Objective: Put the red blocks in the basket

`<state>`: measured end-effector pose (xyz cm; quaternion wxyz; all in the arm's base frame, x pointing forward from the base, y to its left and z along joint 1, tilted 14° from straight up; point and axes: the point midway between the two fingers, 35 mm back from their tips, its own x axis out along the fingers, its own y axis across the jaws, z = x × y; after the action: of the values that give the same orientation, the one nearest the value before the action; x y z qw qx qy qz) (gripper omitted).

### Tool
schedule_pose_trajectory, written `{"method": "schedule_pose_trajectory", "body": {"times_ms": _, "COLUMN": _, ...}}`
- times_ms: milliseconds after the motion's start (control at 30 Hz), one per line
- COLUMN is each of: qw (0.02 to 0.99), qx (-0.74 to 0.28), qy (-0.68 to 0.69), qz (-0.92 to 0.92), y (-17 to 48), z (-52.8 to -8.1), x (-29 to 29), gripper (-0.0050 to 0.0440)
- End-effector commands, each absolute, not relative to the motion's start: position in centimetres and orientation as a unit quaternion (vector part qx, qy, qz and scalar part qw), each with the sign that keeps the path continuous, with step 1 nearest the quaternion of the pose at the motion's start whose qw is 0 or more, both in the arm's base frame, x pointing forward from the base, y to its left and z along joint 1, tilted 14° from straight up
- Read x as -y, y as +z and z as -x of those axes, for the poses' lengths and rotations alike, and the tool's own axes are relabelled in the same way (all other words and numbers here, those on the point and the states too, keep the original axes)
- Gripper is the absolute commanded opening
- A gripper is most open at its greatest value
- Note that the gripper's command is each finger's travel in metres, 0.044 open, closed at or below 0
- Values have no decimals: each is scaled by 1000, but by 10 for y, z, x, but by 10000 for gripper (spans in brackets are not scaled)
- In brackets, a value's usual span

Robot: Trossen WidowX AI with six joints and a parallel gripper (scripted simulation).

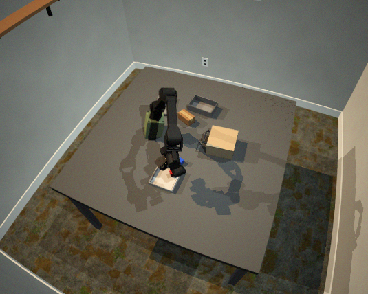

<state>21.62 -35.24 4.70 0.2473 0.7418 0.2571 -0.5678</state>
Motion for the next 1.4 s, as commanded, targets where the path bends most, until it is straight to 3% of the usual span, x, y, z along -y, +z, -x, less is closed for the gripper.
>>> {"method": "schedule_pose_trajectory", "body": {"times_ms": 0, "qw": 220, "qx": -235, "qy": -576, "qz": -751, "y": 37, "z": -186, "x": 378, "gripper": 0}}
{"method": "schedule_pose_trajectory", "body": {"times_ms": 600, "qw": 220, "qx": -235, "qy": -576, "qz": -751, "y": -41, "z": -203, "x": 371, "gripper": 0}}
{"method": "schedule_pose_trajectory", "body": {"times_ms": 1367, "qw": 220, "qx": -235, "qy": -576, "qz": -751, "y": -69, "z": -209, "x": 368, "gripper": 0}}
